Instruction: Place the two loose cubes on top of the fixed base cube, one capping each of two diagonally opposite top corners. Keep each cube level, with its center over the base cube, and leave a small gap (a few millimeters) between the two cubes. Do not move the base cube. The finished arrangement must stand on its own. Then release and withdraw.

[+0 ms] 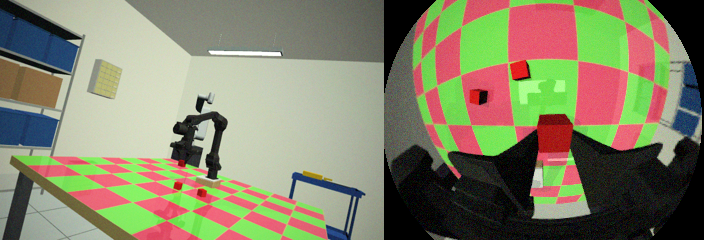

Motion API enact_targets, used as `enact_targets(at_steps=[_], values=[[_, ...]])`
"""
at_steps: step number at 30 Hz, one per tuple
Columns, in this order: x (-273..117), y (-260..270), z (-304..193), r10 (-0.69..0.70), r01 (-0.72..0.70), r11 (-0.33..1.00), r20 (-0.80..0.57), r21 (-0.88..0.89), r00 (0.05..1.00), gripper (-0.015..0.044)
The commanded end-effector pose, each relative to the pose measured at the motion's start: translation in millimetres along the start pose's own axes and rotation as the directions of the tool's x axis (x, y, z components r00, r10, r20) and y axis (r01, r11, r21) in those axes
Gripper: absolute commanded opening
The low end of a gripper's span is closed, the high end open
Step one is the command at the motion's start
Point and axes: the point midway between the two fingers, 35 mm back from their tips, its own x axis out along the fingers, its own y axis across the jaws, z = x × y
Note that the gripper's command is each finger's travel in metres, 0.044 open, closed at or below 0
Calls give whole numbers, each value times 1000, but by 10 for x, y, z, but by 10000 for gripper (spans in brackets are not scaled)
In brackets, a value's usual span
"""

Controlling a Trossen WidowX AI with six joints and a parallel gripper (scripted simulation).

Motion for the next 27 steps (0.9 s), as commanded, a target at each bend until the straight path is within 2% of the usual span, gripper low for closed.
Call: enact_targets(at_steps=[1, 14, 27], values=[[-82, 10, -15, 2, -2, 1000, 0, 2, 1000, 105], [3, 272, 172, 7, -7, 977, 1, 215, 1000, 105], [101, 609, 345, 11, -11, 897, 2, 442, 1000, 105]])
